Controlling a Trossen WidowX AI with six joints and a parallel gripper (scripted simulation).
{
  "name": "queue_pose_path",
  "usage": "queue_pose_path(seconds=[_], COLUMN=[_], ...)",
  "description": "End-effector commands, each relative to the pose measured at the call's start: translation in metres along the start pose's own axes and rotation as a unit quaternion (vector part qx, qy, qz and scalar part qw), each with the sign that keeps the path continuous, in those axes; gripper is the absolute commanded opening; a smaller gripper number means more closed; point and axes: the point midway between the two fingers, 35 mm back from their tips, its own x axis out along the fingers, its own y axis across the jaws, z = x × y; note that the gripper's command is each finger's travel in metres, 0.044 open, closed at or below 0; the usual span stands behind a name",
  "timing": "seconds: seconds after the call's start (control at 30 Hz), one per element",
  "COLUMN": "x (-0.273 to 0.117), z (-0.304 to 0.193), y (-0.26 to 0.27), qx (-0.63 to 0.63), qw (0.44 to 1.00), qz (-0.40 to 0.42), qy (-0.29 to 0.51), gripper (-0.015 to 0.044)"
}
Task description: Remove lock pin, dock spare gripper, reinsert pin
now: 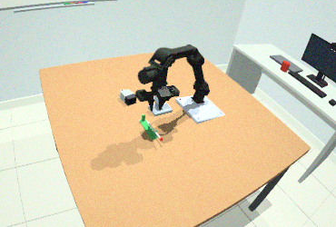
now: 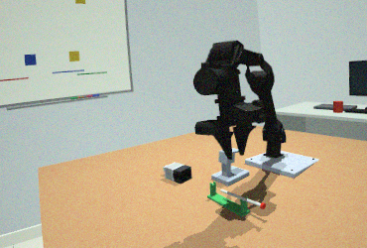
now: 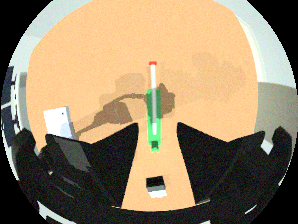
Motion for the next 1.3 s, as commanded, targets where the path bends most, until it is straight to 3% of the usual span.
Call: queue_pose_path(seconds=[0.0, 0.27, 1.27], x=[0.011, 0.068, 0.112], z=[0.0, -0.006, -0.01], y=[0.0, 0.0, -0.001], qx=[-0.005, -0.013, -0.013], qw=[1.0, 1.0, 1.0], qz=[0.004, 0.007, 0.007], qy=[0.005, 0.016, 0.016], gripper=[0.018, 0.018, 0.018])
